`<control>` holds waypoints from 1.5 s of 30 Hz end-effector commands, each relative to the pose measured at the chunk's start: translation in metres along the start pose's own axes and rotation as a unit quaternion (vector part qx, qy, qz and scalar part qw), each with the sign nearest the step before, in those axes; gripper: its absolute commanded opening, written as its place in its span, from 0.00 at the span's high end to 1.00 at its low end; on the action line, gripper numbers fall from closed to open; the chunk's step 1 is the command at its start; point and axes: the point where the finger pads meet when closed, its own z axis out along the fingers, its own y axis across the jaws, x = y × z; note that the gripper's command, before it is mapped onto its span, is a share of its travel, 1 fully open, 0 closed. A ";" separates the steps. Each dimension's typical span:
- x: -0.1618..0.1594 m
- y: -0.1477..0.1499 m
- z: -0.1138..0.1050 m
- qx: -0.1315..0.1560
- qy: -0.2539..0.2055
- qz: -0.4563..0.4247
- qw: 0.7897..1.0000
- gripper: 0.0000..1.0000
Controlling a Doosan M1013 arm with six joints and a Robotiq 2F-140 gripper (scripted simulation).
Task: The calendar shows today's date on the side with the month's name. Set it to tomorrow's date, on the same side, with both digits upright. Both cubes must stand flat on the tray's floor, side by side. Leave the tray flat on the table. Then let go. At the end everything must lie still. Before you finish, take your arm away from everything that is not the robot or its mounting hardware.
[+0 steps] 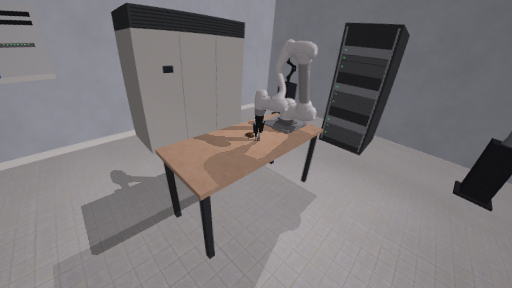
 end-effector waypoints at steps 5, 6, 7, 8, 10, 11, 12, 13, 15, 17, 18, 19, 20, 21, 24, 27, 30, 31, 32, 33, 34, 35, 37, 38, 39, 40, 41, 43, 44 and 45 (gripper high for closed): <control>0.000 0.000 0.000 0.000 0.000 0.000 1.000 0.83; 0.000 0.000 0.000 0.000 0.000 0.000 1.000 0.83; 0.000 0.000 0.000 0.000 0.000 0.000 1.000 0.83; 0.000 0.000 0.000 0.000 0.000 0.000 1.000 0.83; 0.000 0.000 0.000 0.000 0.000 0.000 1.000 0.83; 0.000 0.000 0.000 0.000 0.000 0.000 1.000 0.83; 0.000 0.000 0.000 0.000 0.000 0.000 1.000 0.83; 0.000 0.000 0.000 0.000 0.000 0.000 1.000 0.83; 0.000 0.000 0.000 0.000 0.000 0.000 1.000 0.83; 0.000 0.000 0.000 0.000 0.000 0.000 1.000 0.83; 0.000 0.000 0.000 0.000 0.000 0.000 1.000 0.83; 0.000 0.000 0.000 0.000 0.000 0.000 1.000 0.83; 0.000 0.000 0.000 0.000 0.000 0.000 1.000 0.83; 0.000 0.000 0.000 0.000 0.000 0.000 1.000 0.83; 0.000 0.000 0.000 0.000 0.000 0.000 1.000 0.83; 0.000 0.000 0.000 0.000 0.000 0.000 1.000 0.83; 0.000 0.000 -0.003 0.000 0.000 0.000 1.000 0.83; 0.000 0.000 -0.006 0.000 0.000 0.000 1.000 0.83; 0.000 0.000 -0.009 0.000 0.000 0.000 1.000 0.83; 0.000 0.000 -0.014 0.000 0.000 0.000 1.000 0.83; 0.000 0.000 -0.019 0.000 0.000 0.000 1.000 0.83; 0.000 0.000 -0.025 0.000 0.000 0.000 1.000 0.83; 0.000 0.000 -0.039 0.000 0.000 0.000 1.000 0.83; 0.000 0.000 -0.047 0.000 0.000 0.000 1.000 0.83; 0.000 0.000 -0.047 0.000 0.000 0.000 1.000 0.83; 0.000 0.000 -0.047 0.000 0.000 0.000 1.000 0.83; 0.000 0.000 -0.054 0.000 0.000 0.000 1.000 0.83; 0.000 0.000 -0.070 0.000 0.000 0.000 1.000 0.83; 0.000 0.000 -0.077 0.000 0.000 0.000 1.000 0.83; 0.000 0.000 -0.083 0.000 0.000 0.000 1.000 0.83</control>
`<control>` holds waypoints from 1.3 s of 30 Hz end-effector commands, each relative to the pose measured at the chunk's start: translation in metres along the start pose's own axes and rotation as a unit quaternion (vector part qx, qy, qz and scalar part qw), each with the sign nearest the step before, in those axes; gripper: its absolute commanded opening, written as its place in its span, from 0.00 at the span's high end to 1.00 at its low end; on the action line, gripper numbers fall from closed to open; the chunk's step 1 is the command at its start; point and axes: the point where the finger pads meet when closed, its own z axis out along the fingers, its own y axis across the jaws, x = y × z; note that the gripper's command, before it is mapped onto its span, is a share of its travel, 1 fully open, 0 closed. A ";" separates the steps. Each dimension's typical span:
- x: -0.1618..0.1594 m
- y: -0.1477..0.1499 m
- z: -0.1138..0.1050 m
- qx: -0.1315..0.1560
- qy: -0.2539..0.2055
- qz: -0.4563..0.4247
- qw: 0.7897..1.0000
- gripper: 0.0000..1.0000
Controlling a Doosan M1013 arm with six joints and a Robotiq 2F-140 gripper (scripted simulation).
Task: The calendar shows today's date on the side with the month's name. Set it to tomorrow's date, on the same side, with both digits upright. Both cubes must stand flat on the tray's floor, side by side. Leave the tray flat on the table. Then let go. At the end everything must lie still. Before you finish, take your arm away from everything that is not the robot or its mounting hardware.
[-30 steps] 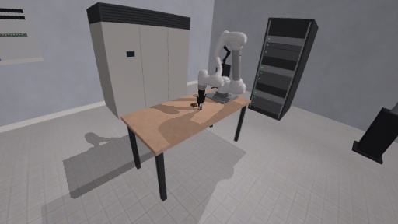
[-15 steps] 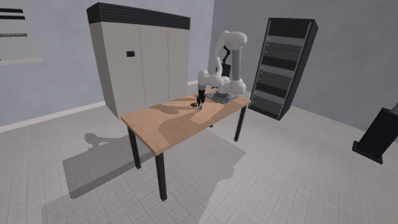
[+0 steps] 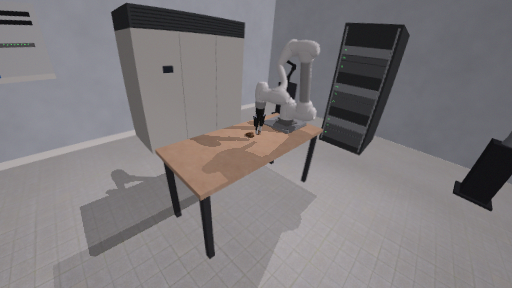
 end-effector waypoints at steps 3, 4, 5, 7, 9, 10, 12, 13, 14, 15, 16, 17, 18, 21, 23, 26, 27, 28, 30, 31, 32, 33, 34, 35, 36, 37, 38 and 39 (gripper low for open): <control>0.000 0.000 -0.034 0.000 0.000 0.000 1.000 0.83; 0.000 0.000 -0.036 0.000 0.000 0.000 1.000 0.83; 0.000 0.000 -0.038 0.000 0.000 0.000 1.000 0.83; 0.000 0.000 -0.038 0.000 0.000 0.000 1.000 0.83; 0.000 0.000 -0.038 0.000 0.000 0.000 1.000 0.83; 0.000 0.000 -0.038 0.000 0.000 0.000 1.000 0.83; 0.000 0.000 -0.038 0.000 0.000 0.000 1.000 0.83; 0.000 0.000 -0.038 0.000 0.000 0.000 1.000 0.83; 0.000 0.000 -0.038 0.000 0.000 0.000 1.000 0.83; 0.000 0.000 -0.038 0.000 0.000 0.000 1.000 0.83; -0.002 0.000 -0.038 0.000 0.000 0.000 1.000 0.83; -0.010 0.001 -0.039 0.000 0.000 0.000 1.000 0.83; -0.027 0.002 -0.040 0.000 0.000 0.001 1.000 0.83; -0.078 0.003 -0.044 0.000 0.000 0.002 1.000 0.83; -0.078 0.003 -0.044 0.000 0.000 0.002 1.000 0.83; -0.118 0.000 -0.048 0.000 0.000 0.003 1.000 0.83; -0.118 0.000 -0.048 0.000 0.000 0.003 1.000 0.83; -0.118 0.000 -0.048 0.000 0.000 0.003 1.000 0.83; -0.126 -0.001 -0.048 0.000 0.000 0.003 1.000 0.83; -0.128 -0.001 -0.049 0.000 0.000 0.003 1.000 0.83; -0.128 -0.001 -0.049 0.000 0.000 0.003 1.000 0.83; -0.128 -0.001 -0.049 0.000 0.000 0.003 1.000 0.83; -0.128 -0.001 -0.049 0.000 0.000 0.003 1.000 0.83; -0.128 -0.001 -0.049 0.000 0.000 0.003 1.000 0.83; -0.128 -0.001 -0.049 0.000 0.000 0.003 1.000 0.83; -0.128 -0.001 -0.049 0.000 0.000 0.003 1.000 0.83; -0.128 -0.001 -0.049 0.000 0.000 0.003 1.000 0.83; -0.128 -0.001 -0.049 0.000 0.000 0.003 1.000 0.83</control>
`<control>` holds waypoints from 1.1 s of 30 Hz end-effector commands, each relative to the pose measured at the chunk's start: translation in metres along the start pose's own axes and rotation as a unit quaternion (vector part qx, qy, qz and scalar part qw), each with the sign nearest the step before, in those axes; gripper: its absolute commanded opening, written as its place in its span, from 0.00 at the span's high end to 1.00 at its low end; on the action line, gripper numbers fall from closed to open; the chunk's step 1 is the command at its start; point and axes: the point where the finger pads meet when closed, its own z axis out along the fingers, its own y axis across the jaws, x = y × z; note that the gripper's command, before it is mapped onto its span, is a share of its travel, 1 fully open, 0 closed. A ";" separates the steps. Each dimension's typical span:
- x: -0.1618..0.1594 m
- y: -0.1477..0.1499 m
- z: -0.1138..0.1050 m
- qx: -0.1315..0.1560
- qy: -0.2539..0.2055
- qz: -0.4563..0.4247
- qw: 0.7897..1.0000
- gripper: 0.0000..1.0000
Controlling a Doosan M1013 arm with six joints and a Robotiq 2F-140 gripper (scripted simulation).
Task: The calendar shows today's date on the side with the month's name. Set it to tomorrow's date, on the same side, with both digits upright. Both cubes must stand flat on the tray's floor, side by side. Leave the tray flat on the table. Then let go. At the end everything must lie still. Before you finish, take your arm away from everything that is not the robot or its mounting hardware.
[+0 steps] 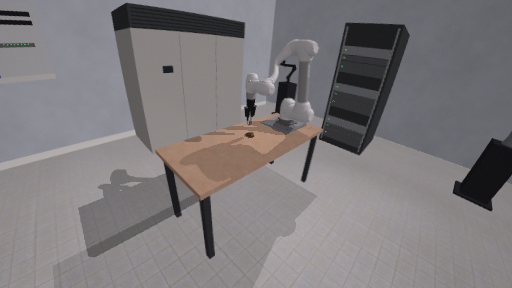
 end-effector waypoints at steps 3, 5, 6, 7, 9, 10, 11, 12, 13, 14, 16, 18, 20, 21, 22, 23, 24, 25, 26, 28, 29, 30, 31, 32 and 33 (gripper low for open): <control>0.000 0.000 0.000 0.000 0.000 0.000 1.000 0.83; 0.000 0.000 0.001 0.000 0.000 0.000 1.000 0.83; 0.000 0.000 0.001 0.000 0.000 0.000 1.000 0.83; 0.000 0.000 0.001 0.000 0.000 0.000 1.000 0.83; 0.000 0.000 0.002 0.000 0.000 0.000 1.000 0.83; 0.000 0.000 0.004 0.000 0.000 0.000 1.000 0.83; 0.000 0.000 0.005 0.000 0.000 0.000 1.000 0.83; 0.000 0.000 0.007 0.000 0.000 0.000 1.000 0.83; 0.000 0.000 0.009 0.000 0.000 0.000 1.000 0.83; 0.000 0.000 0.012 0.000 0.000 0.000 1.000 0.83; 0.000 0.000 0.017 0.000 0.000 0.000 1.000 0.83; 0.000 0.000 0.024 0.000 0.000 0.000 1.000 0.83; 0.000 0.000 0.030 0.000 0.000 0.000 1.000 0.83; 0.000 0.000 0.033 0.000 0.000 0.000 1.000 0.83; 0.000 0.000 0.037 0.000 0.000 0.000 1.000 0.83; 0.000 0.000 0.037 0.000 0.000 0.000 1.000 0.83; 0.000 0.000 0.037 0.000 0.000 0.000 1.000 0.83; 0.000 0.000 0.040 0.000 0.000 0.000 1.000 0.83; 0.000 0.000 0.043 0.000 0.000 0.000 1.000 0.83; 0.000 0.000 0.049 0.000 0.000 0.000 1.000 0.83; 0.000 0.000 0.052 0.000 0.000 0.000 1.000 0.83; 0.000 0.001 0.054 0.000 0.000 0.000 1.000 0.83; 0.000 0.001 0.056 0.000 0.000 0.000 1.000 0.83; 0.000 0.001 0.058 0.000 0.000 0.000 1.000 0.83; 0.000 0.001 0.060 0.000 0.000 0.000 1.000 0.83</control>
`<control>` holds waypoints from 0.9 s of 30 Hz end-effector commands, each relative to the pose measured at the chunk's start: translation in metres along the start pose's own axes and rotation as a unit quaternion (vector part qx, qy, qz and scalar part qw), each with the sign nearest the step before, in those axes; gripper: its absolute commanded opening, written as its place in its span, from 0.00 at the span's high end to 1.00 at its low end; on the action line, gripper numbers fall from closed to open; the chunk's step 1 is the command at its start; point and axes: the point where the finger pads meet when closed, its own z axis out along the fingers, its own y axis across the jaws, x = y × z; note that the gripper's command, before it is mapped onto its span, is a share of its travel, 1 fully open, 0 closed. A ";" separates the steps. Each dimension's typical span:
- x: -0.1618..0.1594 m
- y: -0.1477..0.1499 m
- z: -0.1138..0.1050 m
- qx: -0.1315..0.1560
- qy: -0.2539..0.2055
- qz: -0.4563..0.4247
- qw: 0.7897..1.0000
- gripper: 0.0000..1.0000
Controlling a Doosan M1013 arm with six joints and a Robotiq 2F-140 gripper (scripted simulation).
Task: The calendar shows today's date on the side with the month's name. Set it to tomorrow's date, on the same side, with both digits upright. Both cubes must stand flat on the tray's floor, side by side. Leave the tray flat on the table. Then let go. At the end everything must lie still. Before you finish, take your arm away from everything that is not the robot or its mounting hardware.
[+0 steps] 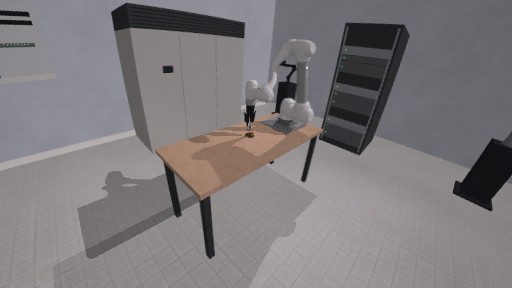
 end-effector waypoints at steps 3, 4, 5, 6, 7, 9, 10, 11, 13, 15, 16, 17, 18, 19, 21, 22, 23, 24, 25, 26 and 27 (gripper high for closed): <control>0.000 0.000 0.009 0.000 0.000 0.000 1.000 0.83; 0.000 0.000 0.009 0.000 0.000 0.000 1.000 0.83; 0.000 0.000 0.010 0.000 0.000 0.000 1.000 0.83; 0.000 0.000 0.010 0.000 0.000 0.000 1.000 0.83; 0.000 0.000 0.010 0.000 0.000 0.000 1.000 0.83; 0.000 0.000 0.010 0.000 0.000 0.000 1.000 0.83; 0.000 0.000 0.010 0.000 0.000 0.000 1.000 0.83; 0.000 0.000 0.010 0.000 0.000 0.000 1.000 0.83; 0.000 0.000 0.010 0.000 0.000 0.000 1.000 0.83; 0.000 0.000 0.010 0.000 0.000 0.000 1.000 0.83; 0.000 0.000 0.010 0.000 0.000 0.000 1.000 0.83; 0.000 0.000 0.010 0.000 0.000 0.000 1.000 0.83; 0.000 0.000 0.010 0.000 0.000 0.000 1.000 0.83; 0.000 0.000 0.010 0.000 0.000 0.000 1.000 0.83; 0.000 0.000 0.010 0.000 0.000 0.000 1.000 0.83; 0.000 0.000 0.010 0.000 0.000 0.000 1.000 0.83; 0.000 0.000 0.010 0.000 0.000 0.000 1.000 0.83; 0.000 0.000 0.010 0.000 0.000 0.000 1.000 0.83; 0.000 0.000 0.010 0.000 0.000 0.000 1.000 0.83; 0.000 0.000 0.010 0.000 0.000 0.000 1.000 0.83; 0.000 0.000 0.010 0.000 0.000 0.000 1.000 0.83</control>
